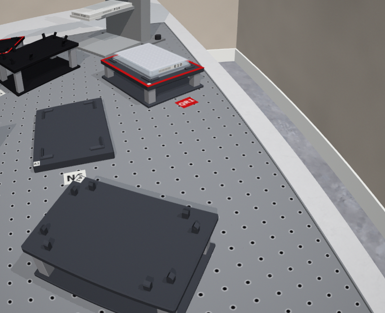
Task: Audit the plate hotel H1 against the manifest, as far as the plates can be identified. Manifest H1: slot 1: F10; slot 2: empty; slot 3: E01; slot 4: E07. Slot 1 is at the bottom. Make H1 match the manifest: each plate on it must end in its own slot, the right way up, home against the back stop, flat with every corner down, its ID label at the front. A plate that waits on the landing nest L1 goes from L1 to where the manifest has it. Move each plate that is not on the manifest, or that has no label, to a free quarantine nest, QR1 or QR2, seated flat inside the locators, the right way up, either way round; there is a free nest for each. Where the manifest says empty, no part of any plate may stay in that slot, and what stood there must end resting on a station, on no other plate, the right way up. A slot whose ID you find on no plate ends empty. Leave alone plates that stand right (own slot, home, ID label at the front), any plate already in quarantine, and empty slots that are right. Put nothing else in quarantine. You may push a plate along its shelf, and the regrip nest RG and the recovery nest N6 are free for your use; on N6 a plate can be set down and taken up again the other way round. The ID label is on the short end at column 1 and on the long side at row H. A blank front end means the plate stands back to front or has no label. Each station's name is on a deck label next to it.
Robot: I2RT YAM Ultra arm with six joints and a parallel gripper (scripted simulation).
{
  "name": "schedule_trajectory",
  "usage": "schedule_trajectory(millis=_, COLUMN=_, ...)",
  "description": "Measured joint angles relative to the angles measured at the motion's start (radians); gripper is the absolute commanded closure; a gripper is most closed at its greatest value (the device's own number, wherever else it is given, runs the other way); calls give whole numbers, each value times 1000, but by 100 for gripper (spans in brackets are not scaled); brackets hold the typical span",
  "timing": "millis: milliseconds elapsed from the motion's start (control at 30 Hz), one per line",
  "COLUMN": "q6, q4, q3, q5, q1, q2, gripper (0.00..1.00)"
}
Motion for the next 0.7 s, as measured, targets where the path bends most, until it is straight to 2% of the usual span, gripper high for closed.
schedule_trajectory(millis=700, q6=0, q4=0, q3=-8, q5=1, q1=-2, q2=-6, gripper=14)
